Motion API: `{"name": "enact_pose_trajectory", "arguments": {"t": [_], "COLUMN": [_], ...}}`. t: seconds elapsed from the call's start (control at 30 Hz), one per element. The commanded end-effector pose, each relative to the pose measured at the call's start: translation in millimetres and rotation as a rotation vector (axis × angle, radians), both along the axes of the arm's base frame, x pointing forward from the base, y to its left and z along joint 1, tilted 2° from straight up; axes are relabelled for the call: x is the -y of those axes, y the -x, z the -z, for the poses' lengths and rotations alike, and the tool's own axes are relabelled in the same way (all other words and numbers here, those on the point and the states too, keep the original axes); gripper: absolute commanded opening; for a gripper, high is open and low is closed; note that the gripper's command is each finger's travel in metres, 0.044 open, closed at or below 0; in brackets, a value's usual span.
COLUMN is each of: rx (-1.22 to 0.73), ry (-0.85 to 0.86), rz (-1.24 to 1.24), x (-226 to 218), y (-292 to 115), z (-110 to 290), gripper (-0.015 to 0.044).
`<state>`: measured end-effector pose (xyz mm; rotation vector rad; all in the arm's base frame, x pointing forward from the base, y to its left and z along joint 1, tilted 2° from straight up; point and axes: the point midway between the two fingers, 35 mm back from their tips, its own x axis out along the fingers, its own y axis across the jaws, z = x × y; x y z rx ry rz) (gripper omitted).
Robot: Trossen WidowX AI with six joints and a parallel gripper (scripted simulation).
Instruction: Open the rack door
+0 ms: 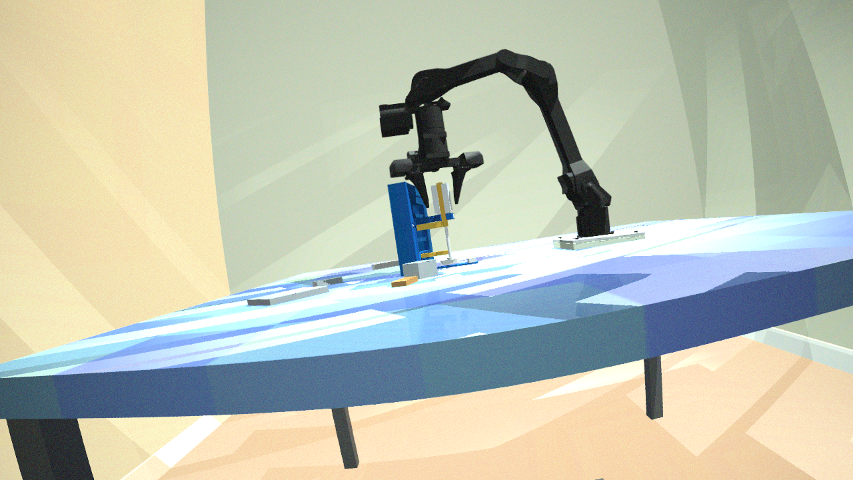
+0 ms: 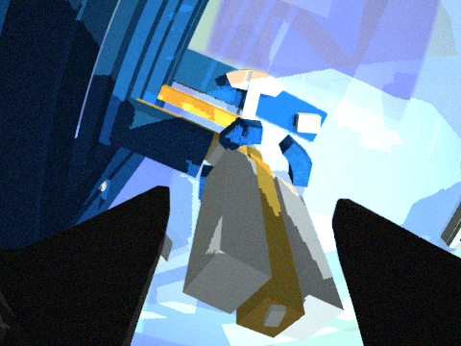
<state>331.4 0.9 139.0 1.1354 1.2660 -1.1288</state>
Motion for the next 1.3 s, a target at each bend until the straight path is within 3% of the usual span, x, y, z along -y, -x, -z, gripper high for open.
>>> {"name": "enact_pose_trajectory", "arguments": {"t": [0.0,0.17,0.5,0.77,1.07,1.27], "rx": [-0.007,-0.008,-0.008,-0.008,-0.008,-0.008], "ry": [0.005,0.006,0.006,0.006,0.006,0.006], "rz": [0.298,0.512,0.52,0.52,0.52,0.489], "x": [0.5,0.5,0.5,0.5,0.5,0.7], "y": [0.9,0.9,0.9,0.9,0.9,2.1], "z": [1.8,1.8,1.8,1.8,1.8,1.8], "gripper": [0.0281,0.0281,0.0281,0.0071,0.0011,0.0008]}}
